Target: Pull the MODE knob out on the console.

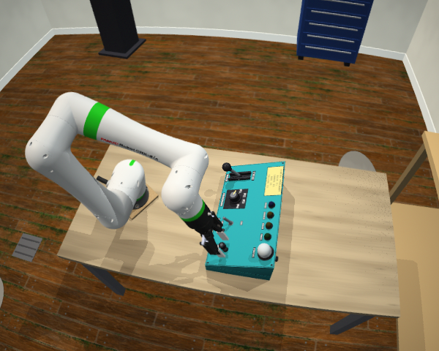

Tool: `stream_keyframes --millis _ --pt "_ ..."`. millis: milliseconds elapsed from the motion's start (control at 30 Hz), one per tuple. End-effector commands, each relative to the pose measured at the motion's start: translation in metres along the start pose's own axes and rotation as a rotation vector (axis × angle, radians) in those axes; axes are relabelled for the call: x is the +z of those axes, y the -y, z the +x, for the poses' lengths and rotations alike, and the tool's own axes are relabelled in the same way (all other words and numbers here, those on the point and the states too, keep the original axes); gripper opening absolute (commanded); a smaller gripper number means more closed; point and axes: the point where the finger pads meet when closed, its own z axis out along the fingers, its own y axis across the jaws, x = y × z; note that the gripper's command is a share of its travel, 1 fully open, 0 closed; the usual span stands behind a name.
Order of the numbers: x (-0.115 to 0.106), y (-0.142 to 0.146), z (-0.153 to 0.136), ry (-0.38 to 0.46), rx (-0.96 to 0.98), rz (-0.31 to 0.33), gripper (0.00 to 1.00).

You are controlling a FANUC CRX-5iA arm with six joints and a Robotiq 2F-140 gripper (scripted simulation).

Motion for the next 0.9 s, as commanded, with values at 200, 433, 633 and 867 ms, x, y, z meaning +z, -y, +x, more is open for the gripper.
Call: stream_keyframes --millis 200,433,633,867 --pt "-0.0001 0.0 0.0002 0.0 0.0 0.0 0.44" --pt "0.0014 -0.0001 0.0003 0.0 0.0 0.0 0.44" --pt "0.0034 -0.0001 0.0005 0.0 0.0 0.0 0.44" --pt "0.0034 -0.0001 0.0005 0.0 0.0 0.0 0.44"
